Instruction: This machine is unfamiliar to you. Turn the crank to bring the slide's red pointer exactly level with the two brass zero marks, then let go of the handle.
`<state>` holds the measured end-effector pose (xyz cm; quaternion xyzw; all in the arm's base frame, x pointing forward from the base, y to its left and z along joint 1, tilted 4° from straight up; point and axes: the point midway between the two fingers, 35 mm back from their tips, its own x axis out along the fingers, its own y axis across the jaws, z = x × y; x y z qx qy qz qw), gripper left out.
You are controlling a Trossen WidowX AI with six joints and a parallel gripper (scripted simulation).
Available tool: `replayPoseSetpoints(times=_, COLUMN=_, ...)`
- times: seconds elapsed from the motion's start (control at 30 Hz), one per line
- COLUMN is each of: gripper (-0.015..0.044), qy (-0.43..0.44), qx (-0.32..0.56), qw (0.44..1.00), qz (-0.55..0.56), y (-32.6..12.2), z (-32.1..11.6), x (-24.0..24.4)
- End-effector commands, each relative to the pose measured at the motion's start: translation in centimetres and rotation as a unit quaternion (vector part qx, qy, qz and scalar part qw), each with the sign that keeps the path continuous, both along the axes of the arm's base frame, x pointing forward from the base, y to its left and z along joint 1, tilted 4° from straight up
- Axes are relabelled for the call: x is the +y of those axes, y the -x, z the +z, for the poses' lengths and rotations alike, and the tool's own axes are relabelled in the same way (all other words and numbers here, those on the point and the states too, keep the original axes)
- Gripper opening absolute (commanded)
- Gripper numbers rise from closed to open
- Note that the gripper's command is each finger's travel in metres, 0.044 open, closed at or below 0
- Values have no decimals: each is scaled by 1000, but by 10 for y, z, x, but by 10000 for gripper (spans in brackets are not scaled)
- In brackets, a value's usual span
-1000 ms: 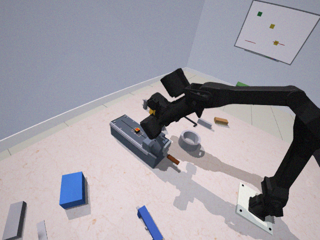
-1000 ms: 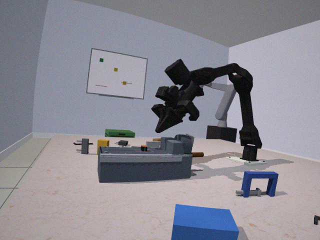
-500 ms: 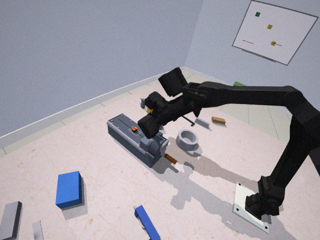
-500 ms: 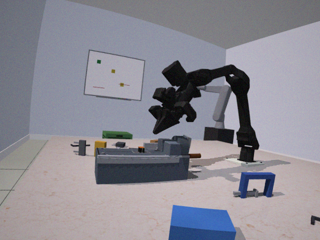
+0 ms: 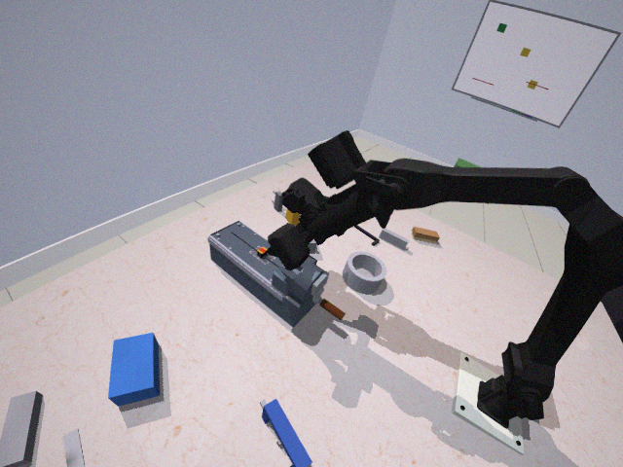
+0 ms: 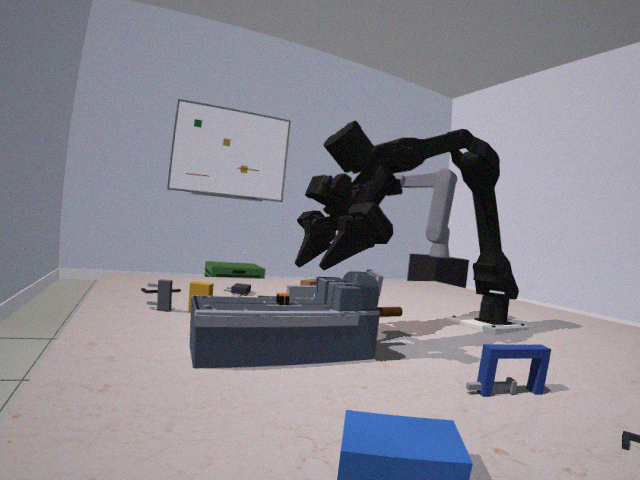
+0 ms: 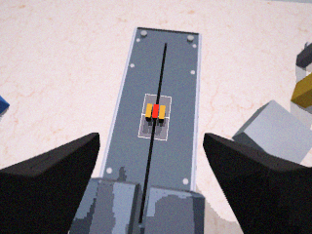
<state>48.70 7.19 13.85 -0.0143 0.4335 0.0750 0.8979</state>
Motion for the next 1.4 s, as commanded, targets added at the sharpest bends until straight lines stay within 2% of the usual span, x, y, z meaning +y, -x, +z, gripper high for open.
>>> replayPoseSetpoints(times=0.0, gripper=420, qy=0, qx=0, qw=1000, qz=0, y=0, z=0, x=0)
replayPoseSetpoints(times=0.07, gripper=440, qy=0, qx=0, qw=1000, qz=0, y=0, z=0, x=0)
replayPoseSetpoints(times=0.63, gripper=0, qy=0, qx=0, qw=1000, qz=0, y=0, z=0, x=0)
replayPoseSetpoints(times=1.2, gripper=0, qy=0, qx=0, qw=1000, qz=0, y=0, z=0, x=0)
replayPoseSetpoints(times=1.37, gripper=131, qy=0, qx=0, qw=1000, qz=0, y=0, z=0, x=0)
